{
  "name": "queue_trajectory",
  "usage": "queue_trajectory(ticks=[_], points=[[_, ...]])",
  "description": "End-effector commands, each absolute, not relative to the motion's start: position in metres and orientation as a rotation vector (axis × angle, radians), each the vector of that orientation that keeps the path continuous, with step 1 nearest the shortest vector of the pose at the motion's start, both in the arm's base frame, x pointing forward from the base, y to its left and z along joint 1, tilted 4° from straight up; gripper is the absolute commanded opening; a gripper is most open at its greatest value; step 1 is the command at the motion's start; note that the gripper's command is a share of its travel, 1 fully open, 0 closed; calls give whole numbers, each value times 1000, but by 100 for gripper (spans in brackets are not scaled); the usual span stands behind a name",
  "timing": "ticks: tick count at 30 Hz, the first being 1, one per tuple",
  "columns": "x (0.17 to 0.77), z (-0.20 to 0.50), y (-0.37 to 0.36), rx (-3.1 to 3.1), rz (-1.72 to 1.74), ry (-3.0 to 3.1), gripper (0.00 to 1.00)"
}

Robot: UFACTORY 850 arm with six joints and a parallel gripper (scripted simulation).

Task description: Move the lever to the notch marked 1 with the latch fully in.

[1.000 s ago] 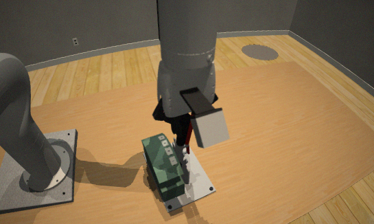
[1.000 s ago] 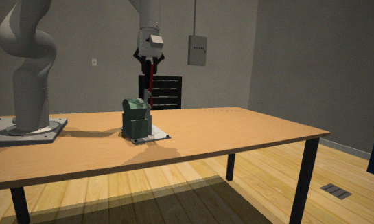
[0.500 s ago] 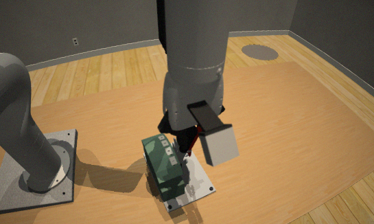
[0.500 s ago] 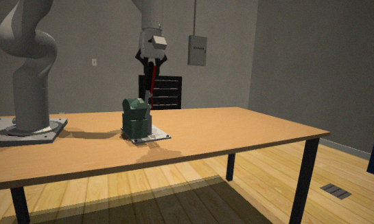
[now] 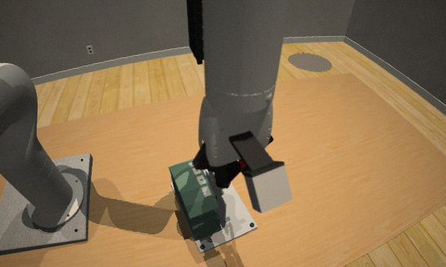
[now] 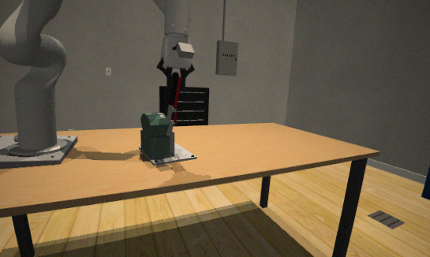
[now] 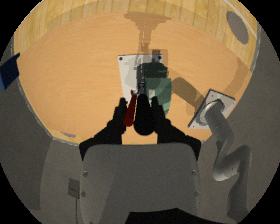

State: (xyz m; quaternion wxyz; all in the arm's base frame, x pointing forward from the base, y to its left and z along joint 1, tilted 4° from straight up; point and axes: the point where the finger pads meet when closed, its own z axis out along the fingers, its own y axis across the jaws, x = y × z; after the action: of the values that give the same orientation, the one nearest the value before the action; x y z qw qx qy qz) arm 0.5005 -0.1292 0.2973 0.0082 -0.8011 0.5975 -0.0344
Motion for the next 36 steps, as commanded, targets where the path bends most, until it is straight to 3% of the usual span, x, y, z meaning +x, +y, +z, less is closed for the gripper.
queue_trajectory(ticks=[1, 11, 12, 36], points=[[501, 298, -130, -2503, -111, 1867, 0], [501, 298, -130, -2503, -111, 1867, 0], [501, 298, -130, -2503, -111, 1867, 100], [501, 298, -130, -2503, -111, 1867, 100]])
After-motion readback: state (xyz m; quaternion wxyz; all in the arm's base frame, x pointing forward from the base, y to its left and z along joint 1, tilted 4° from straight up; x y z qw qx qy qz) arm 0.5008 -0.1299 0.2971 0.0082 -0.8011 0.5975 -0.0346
